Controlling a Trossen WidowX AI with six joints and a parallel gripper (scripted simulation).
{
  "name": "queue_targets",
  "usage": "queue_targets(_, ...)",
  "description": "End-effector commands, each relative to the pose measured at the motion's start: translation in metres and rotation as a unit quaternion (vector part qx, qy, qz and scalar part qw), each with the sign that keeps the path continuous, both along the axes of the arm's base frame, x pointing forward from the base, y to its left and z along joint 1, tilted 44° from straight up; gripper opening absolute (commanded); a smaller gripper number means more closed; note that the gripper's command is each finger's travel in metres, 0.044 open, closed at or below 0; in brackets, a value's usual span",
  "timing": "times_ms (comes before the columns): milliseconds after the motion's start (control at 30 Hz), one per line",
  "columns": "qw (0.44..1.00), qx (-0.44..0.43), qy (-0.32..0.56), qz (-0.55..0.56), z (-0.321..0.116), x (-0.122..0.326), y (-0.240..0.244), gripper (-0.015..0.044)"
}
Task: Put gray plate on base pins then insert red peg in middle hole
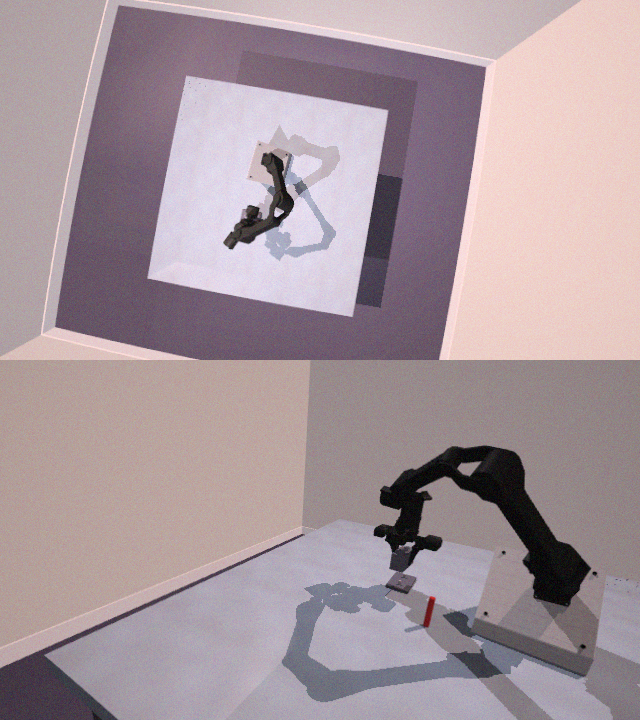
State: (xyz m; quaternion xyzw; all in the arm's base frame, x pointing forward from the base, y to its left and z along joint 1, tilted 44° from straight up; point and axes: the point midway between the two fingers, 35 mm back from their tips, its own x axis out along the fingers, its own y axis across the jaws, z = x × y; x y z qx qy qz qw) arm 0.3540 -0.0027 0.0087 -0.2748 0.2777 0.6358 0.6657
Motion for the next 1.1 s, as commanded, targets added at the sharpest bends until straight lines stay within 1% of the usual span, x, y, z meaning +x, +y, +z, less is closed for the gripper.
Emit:
queue_targets(0, 1.000, -0.003, -0.010, 0.008, -0.014, 0.002, -0.006, 0.0000)
queue_targets(433, 0.999, -0.003, -0.034, 0.031, -0.052, 0.004, -0.016, 0.0000)
queue_targets(1067, 0.999, -0.003, -0.034, 0.031, -0.053, 0.004, -0.017, 0.0000)
